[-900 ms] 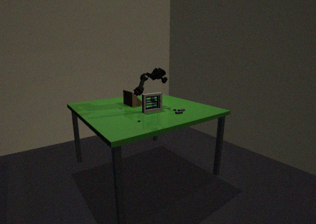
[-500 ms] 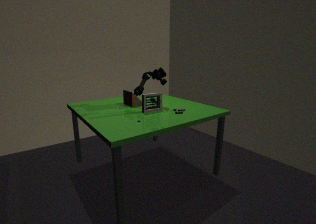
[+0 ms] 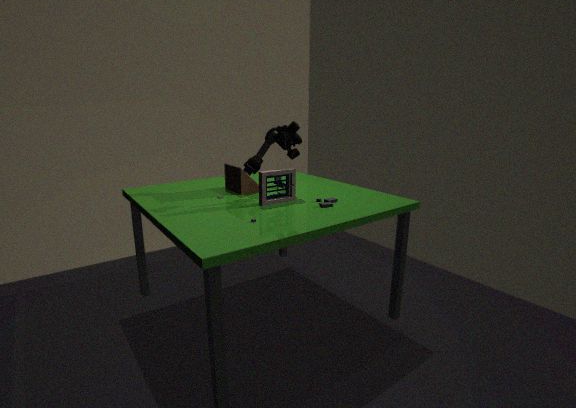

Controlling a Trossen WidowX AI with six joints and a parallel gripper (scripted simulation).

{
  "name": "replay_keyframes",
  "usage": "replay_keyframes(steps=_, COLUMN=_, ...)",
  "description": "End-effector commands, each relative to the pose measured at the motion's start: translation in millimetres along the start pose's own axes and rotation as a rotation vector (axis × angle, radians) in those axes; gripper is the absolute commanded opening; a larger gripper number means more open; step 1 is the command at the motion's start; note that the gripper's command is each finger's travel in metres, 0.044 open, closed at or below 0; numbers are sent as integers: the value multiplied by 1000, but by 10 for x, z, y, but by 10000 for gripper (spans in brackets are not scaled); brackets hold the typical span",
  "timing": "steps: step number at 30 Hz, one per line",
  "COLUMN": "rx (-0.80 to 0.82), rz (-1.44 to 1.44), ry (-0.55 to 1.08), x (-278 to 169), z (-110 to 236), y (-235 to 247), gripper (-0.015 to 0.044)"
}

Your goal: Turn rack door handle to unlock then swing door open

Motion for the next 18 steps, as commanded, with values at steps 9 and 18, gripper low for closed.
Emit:
replay_keyframes(steps=9, rx=190, rz=-35, ry=267, x=-142, z=-231, y=-117, gripper=294)
replay_keyframes(steps=18, rx=354, rz=-103, ry=444, x=-265, z=-352, y=-187, gripper=294)
Point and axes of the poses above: the point midway between the two fingers, 35 mm back from their tips, its own z axis back along the fingers, its own y axis across the jaws, x = y × z, the point moved 7 cm from there along z, back along the fingers, and after that the axes turned 5 degrees about z, right-handed, at the moved point
